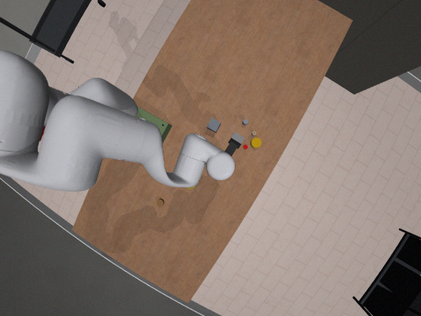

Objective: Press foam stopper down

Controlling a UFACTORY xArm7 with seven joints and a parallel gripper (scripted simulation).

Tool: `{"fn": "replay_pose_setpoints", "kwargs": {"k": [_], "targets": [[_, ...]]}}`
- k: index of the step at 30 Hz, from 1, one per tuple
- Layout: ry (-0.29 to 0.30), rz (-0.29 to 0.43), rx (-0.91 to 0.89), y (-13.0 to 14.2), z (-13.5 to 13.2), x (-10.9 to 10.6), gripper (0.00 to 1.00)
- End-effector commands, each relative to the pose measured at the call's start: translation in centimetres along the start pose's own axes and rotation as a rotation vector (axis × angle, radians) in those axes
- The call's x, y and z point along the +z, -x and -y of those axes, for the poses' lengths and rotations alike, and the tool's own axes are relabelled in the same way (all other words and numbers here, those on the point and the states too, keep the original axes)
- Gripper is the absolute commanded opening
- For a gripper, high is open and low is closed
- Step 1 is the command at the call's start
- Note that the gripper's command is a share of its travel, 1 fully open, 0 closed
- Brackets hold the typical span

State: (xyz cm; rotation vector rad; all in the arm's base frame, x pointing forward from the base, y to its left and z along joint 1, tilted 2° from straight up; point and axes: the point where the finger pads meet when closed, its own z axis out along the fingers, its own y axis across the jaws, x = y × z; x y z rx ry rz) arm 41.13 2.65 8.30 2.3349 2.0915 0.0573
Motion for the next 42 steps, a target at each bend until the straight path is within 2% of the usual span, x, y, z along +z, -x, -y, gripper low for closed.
{"fn": "replay_pose_setpoints", "kwargs": {"k": [1, 42], "targets": [[0.003, 0.000, 0.000, 0.0, -0.1, 0.0, 0.00], [0.003, 0.000, 0.000, 0.0, -0.1, 1.7, 0.00]]}}
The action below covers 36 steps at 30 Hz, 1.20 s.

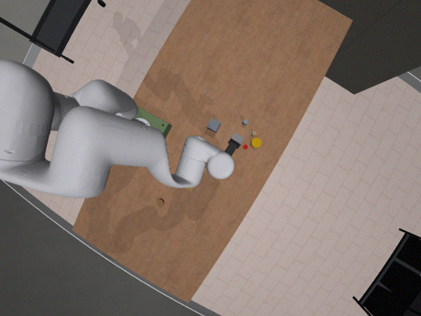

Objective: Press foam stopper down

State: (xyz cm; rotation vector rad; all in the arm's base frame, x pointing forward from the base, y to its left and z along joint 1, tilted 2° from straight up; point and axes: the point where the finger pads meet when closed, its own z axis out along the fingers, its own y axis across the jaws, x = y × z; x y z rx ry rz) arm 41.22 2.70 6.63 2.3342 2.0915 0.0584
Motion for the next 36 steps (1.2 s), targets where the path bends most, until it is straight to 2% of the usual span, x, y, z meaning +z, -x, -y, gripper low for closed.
{"fn": "replay_pose_setpoints", "kwargs": {"k": [1, 27, 36], "targets": [[0.003, 0.000, 0.000, 0.0, -0.1, 0.0, 0.00], [0.003, 0.000, 0.000, 0.0, -0.1, -0.2, 0.00], [0.003, 0.000, 0.000, 0.0, -0.1, -2.4, 0.00]]}}
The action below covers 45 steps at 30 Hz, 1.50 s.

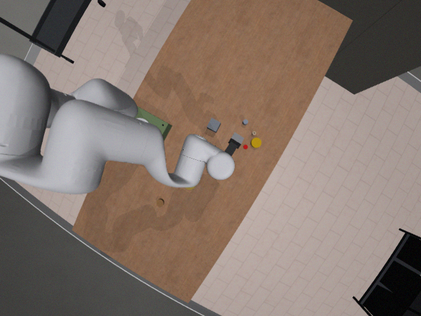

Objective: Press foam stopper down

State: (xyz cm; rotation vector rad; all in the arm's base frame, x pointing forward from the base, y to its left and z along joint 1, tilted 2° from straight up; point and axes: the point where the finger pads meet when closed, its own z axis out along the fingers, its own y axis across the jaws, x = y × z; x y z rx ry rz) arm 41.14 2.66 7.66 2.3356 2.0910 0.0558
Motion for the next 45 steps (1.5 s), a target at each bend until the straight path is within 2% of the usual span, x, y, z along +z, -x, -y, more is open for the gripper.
{"fn": "replay_pose_setpoints", "kwargs": {"k": [1, 6, 15, 45], "targets": [[0.004, -0.001, 0.000, 0.0, -0.1, -1.7, 0.00], [0.004, -0.001, 0.000, 0.0, -0.1, -3.1, 0.00], [0.004, -0.001, 0.000, 0.0, -0.1, -4.0, 0.00], [0.004, -0.001, 0.000, 0.0, -0.1, -3.6, 0.00]]}}
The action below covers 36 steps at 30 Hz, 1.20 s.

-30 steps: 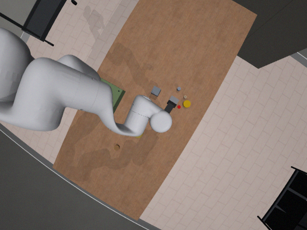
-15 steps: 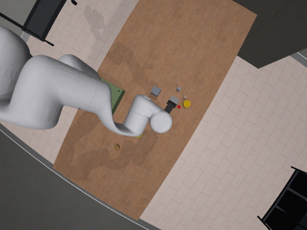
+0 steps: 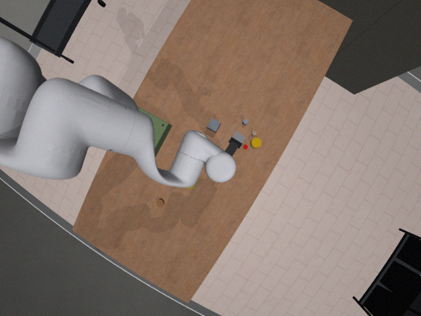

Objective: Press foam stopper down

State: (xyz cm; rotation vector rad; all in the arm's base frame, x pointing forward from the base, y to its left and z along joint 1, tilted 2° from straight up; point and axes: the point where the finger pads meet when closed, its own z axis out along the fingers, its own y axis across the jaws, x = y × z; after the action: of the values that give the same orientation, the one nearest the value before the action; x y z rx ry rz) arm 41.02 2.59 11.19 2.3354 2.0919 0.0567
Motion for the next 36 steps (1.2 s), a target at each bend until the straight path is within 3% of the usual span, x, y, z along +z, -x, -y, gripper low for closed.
{"fn": "replay_pose_setpoints", "kwargs": {"k": [1, 12, 36], "targets": [[0.004, 0.000, 0.000, 0.0, -0.2, 0.0, 0.00], [0.004, 0.000, 0.000, 0.0, -0.2, 2.6, 0.00], [0.004, 0.000, 0.000, 0.0, -0.2, 2.9, 0.00]]}}
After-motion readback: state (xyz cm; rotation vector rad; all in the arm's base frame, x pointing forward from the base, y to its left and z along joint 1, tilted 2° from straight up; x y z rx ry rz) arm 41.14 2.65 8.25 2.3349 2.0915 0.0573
